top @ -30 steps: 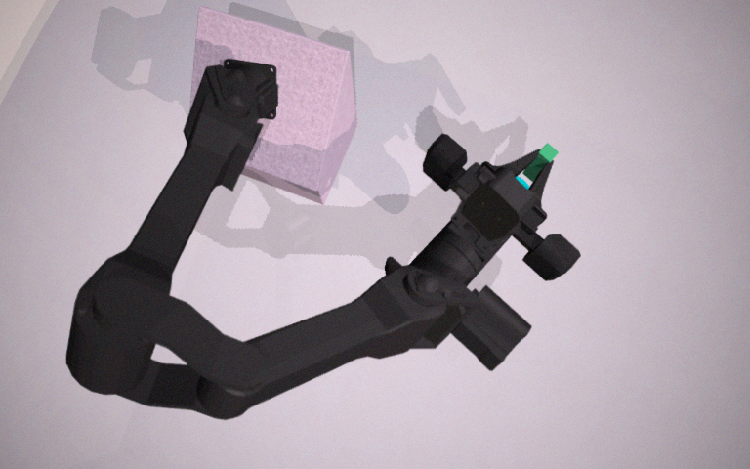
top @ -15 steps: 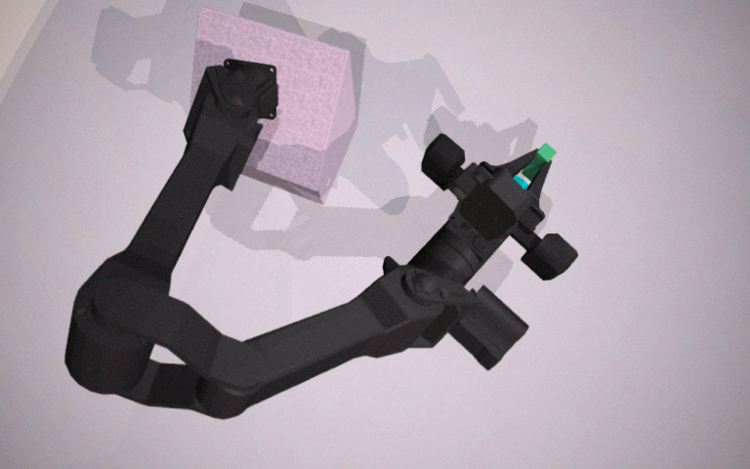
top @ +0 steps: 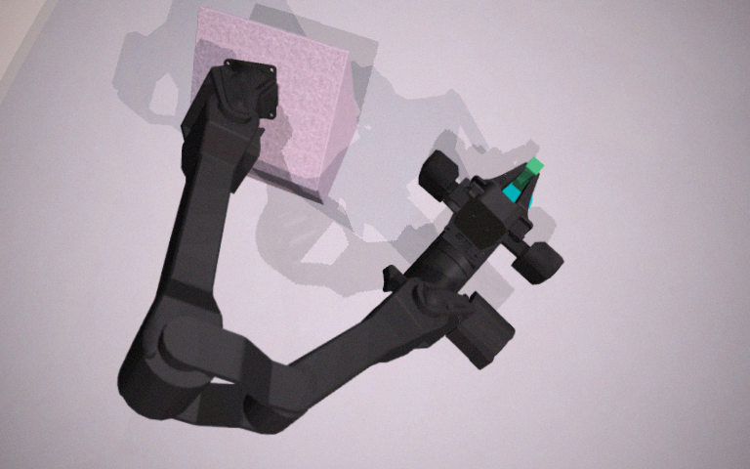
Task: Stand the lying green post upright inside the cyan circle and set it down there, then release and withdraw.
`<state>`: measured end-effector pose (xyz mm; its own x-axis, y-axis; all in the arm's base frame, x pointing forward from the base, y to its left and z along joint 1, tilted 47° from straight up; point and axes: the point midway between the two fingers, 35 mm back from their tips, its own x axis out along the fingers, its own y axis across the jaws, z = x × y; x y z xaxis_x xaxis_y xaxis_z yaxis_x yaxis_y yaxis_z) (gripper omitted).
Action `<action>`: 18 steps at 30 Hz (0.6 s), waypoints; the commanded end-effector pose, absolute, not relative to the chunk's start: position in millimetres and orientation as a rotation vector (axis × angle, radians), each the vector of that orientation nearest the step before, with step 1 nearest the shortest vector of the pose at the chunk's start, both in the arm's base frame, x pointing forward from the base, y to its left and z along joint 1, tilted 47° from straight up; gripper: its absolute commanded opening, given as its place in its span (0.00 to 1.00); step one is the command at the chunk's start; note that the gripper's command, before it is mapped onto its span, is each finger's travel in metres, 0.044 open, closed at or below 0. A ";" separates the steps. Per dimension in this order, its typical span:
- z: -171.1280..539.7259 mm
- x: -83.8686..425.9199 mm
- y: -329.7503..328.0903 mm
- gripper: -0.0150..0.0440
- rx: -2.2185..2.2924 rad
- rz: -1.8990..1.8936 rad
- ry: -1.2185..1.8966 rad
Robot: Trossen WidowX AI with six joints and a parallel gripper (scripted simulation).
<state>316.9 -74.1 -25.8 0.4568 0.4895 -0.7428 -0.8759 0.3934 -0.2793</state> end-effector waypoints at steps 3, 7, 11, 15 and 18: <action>-40.5 315.3 -92.8 0.29 -0.734 0.934 0.610; -51.1 311.8 -103.0 0.29 -0.733 0.934 0.608; -56.1 311.7 -108.1 0.29 -0.729 0.935 0.613; -63.9 311.5 -115.7 0.29 -0.723 0.937 0.620; -63.9 311.5 -115.7 0.29 -0.723 0.937 0.620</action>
